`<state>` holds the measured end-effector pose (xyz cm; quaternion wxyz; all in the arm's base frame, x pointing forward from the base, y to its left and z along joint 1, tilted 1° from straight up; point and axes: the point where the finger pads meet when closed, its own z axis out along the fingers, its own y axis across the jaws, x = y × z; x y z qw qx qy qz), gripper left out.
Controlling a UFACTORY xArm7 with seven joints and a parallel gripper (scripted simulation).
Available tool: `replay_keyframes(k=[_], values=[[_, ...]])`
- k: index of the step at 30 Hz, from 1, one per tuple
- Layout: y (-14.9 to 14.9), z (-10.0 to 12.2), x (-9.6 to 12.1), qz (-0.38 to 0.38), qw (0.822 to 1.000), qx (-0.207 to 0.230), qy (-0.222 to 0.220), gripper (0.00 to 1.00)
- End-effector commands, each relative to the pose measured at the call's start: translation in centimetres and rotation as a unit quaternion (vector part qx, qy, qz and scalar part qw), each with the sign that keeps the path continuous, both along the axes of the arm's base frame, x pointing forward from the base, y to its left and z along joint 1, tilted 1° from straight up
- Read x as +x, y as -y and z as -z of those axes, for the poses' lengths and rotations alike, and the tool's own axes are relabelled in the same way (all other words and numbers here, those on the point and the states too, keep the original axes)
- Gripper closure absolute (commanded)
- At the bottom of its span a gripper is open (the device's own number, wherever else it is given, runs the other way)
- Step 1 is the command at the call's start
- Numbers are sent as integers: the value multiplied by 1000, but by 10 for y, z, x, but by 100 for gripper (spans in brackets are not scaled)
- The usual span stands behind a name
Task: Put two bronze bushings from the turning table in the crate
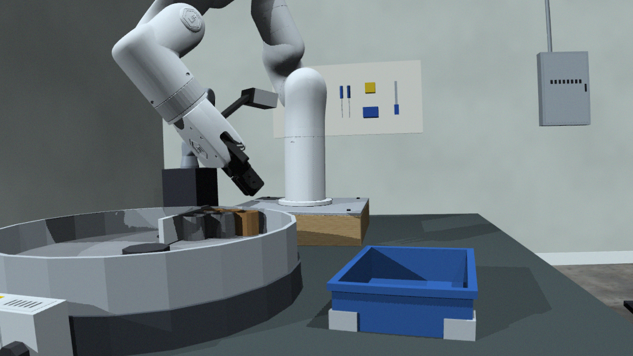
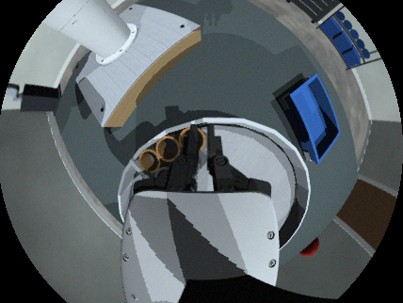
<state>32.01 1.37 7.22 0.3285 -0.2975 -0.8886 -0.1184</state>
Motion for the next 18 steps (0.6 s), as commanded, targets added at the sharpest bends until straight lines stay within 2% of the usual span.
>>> replay_keyframes(k=[1,18], values=[[-1,16,0,0,1000,0,0,90],[-1,19,0,0,1000,0,0,90]])
